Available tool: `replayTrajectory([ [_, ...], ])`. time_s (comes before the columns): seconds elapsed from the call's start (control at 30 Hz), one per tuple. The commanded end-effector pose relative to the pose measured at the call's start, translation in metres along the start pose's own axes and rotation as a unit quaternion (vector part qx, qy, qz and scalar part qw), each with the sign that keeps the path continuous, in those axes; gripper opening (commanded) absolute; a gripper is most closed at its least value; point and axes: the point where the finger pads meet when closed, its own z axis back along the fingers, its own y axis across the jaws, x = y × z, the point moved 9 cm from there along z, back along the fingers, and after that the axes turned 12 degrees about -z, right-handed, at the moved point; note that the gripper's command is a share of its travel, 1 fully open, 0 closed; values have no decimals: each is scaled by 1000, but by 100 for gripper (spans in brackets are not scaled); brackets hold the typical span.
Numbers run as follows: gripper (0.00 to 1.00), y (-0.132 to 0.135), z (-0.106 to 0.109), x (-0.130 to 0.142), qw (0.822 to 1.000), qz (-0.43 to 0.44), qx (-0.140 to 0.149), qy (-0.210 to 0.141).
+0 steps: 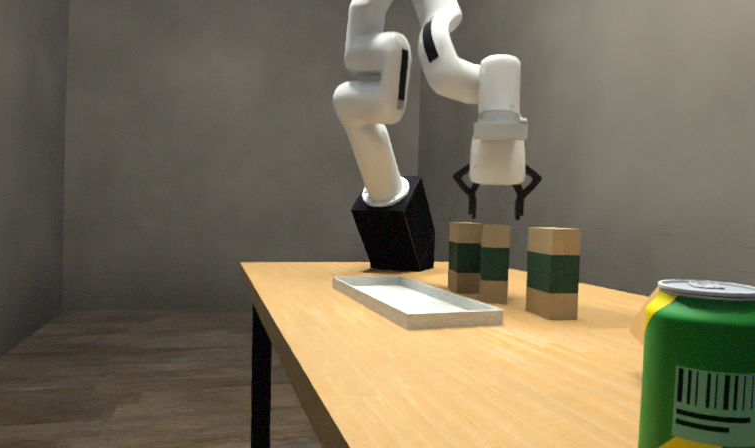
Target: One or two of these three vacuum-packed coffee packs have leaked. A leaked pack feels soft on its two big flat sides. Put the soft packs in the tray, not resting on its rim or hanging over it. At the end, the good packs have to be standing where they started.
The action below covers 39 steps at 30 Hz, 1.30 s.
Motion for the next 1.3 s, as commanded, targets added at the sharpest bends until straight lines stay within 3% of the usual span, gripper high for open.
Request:
replayTrajectory([
  [0.0,84,-1,1,0,1000,0,-1,1],
  [0.5,84,-1,-4,0,1000,0,-1,1],
  [1.27,84,-1,-45,0,1000,0,-1,1],
])
